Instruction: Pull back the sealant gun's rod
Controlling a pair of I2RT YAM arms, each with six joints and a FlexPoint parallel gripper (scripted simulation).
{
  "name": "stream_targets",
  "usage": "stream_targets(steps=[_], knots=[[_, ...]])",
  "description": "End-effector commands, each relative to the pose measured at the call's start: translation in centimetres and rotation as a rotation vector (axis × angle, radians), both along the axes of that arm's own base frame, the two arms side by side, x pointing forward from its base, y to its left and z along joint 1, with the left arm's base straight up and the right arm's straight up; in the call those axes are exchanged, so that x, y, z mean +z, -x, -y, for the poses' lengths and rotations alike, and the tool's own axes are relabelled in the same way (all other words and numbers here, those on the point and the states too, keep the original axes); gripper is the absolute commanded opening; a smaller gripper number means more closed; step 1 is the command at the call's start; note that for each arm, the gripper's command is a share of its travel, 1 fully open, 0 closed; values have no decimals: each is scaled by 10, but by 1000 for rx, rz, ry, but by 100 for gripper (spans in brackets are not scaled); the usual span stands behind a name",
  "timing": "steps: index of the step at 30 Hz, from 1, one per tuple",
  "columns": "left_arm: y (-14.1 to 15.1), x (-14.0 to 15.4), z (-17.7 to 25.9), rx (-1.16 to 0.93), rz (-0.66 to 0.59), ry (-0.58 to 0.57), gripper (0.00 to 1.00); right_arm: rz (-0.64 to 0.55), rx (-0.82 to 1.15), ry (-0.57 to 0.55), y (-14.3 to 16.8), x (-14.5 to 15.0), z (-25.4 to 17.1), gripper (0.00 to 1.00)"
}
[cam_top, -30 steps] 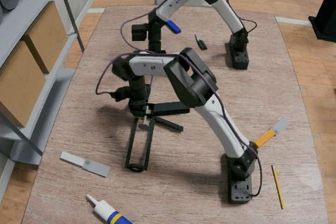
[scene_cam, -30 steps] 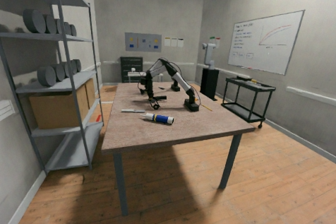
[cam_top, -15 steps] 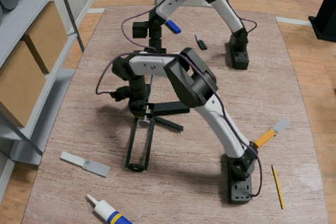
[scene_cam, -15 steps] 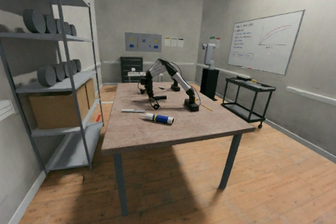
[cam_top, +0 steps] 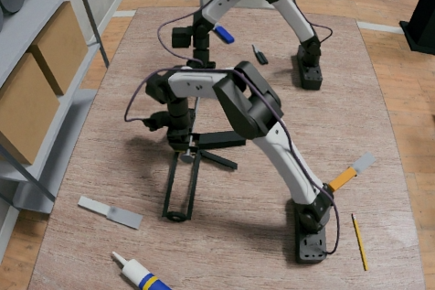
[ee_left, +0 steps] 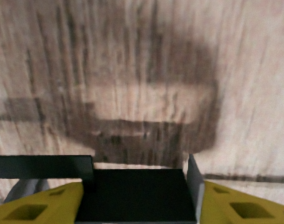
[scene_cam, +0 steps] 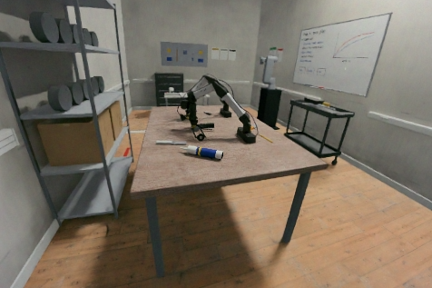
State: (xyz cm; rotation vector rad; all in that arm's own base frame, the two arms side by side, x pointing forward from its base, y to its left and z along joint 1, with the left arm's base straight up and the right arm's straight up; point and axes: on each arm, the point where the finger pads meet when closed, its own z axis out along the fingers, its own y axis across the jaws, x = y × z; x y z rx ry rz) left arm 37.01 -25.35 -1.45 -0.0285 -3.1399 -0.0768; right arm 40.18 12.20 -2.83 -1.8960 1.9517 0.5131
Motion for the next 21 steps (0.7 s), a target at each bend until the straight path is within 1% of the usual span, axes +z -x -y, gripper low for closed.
stream_targets(steps=[1,4,7,10,18,19,21], knots=[[-2,6,-9,-4,11,-11,47,11,-8,36,-2,8,2,27],[-6,10,5,-3,33,43,47,11,-8,36,-2,8,-3,27],[-6,10,5,-3,33,43,47,12,-9,46,-2,8,-2,27],[0,1,-4,-5,3,8,47,-2,-16,54,0,7,2,27],[7,-11,-31,6,-44,-96,47,-20,-35,123,5,-2,26,27],[9,-13,-35,8,-53,-112,47,5,-39,132,1,8,29,27],[10,-15,-43,12,-65,-144,47,2,-50,153,1,6,35,27]])
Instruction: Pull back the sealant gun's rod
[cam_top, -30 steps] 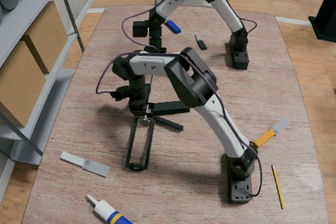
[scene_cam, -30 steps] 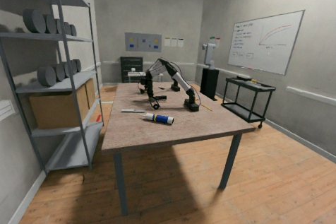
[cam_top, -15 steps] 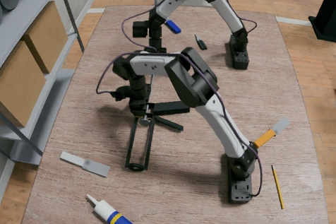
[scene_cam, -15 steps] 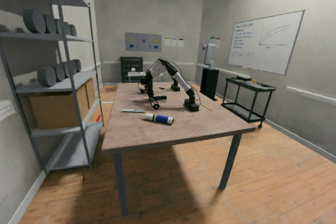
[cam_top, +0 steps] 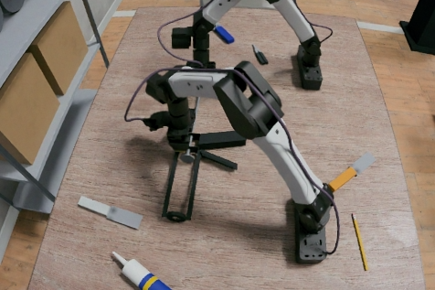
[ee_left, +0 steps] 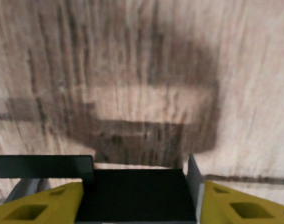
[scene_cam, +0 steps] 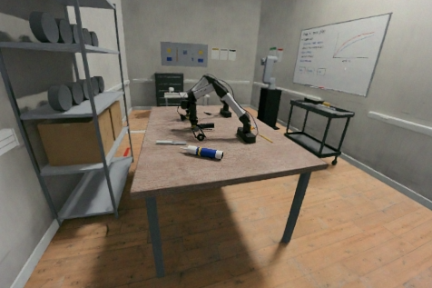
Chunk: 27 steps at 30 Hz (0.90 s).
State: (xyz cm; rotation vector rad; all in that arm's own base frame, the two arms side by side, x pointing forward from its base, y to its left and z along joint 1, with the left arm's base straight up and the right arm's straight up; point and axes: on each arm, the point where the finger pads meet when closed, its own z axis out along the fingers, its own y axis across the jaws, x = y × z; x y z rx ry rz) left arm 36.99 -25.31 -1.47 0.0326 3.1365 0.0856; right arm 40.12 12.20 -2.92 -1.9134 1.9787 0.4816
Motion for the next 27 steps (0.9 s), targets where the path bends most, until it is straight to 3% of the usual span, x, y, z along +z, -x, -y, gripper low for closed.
stream_targets(steps=[1,8,13,15,24,25,27], knots=[[11,-15,-47,17,-73,-152,47,5,-46,125,1,7,38,27],[14,-16,-59,33,-90,-193,47,5,-46,145,1,6,44,27],[12,-17,-55,31,-77,-182,47,9,2,10,0,9,42,27],[4,-2,-47,30,-38,-145,47,13,5,1,-1,11,42,27],[4,-2,-43,27,-34,-131,47,22,0,-6,-4,11,39,27],[11,-15,-47,25,-73,-154,47,22,2,-17,-3,11,33,27],[5,-12,-27,15,-46,-88,47,22,7,-45,-3,11,20,27]])
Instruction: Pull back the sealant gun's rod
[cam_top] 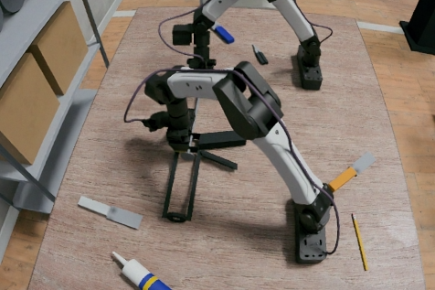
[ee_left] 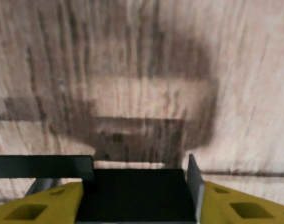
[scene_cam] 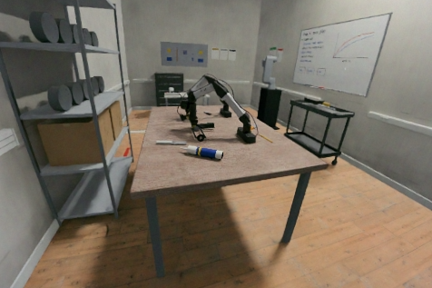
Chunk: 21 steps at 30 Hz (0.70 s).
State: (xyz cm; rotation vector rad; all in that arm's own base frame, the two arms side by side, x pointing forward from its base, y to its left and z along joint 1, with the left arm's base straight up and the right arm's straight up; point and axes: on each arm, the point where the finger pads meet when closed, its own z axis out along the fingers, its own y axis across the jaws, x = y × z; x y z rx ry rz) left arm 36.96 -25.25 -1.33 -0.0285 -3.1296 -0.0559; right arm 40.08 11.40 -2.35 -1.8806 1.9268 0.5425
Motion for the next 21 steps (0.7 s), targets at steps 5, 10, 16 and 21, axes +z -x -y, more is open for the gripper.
stream_targets(steps=[5,10,16,21], knots=[[-3,-10,5,-6,6,-3,47,22,1,4,-4,6,2,27],[-3,-11,3,-5,1,-7,47,22,1,4,-4,6,2,27],[-5,3,4,-3,20,9,47,31,3,-6,-1,17,4,60],[-3,5,3,-1,17,8,47,86,1,-12,-10,48,12,66]])
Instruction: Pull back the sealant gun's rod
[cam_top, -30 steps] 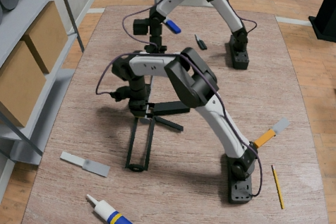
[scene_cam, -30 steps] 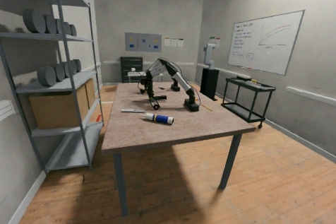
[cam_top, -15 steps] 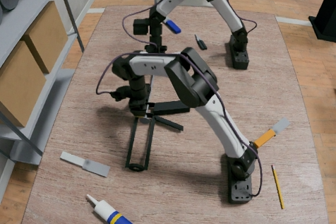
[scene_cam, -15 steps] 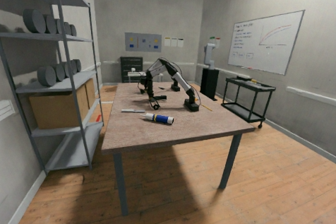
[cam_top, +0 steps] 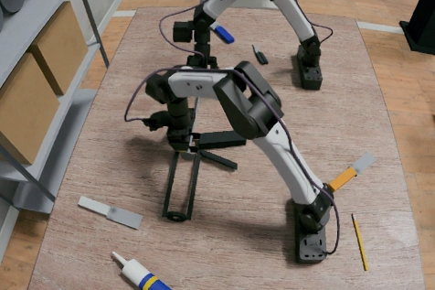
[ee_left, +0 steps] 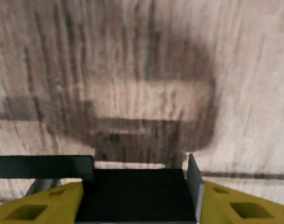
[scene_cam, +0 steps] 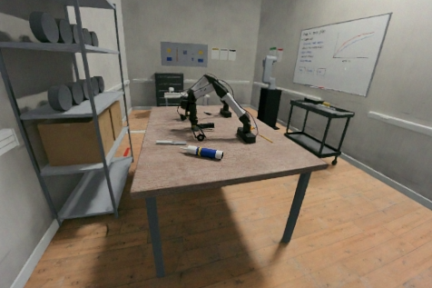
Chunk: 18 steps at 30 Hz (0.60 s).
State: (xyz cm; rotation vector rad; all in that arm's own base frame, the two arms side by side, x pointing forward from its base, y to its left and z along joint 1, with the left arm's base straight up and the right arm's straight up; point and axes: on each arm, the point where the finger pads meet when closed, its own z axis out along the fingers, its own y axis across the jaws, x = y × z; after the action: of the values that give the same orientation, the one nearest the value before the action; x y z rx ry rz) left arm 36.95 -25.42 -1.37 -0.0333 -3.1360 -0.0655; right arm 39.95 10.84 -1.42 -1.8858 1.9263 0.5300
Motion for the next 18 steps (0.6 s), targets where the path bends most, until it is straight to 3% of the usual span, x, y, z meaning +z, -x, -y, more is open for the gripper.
stream_targets(steps=[1,3,6,7,9,18], knots=[[-3,6,1,2,11,14,58,83,0,-20,-13,42,8,66],[-3,6,1,2,11,14,78,90,0,-20,-16,53,14,66],[-3,6,1,2,11,14,78,92,0,-19,-16,59,17,66],[-7,22,0,-1,34,24,78,83,0,-9,-15,63,23,66],[-9,30,1,-1,46,33,78,-2,1,-3,-3,37,26,66],[-7,69,10,3,75,49,78,15,3,0,-4,40,22,66]])
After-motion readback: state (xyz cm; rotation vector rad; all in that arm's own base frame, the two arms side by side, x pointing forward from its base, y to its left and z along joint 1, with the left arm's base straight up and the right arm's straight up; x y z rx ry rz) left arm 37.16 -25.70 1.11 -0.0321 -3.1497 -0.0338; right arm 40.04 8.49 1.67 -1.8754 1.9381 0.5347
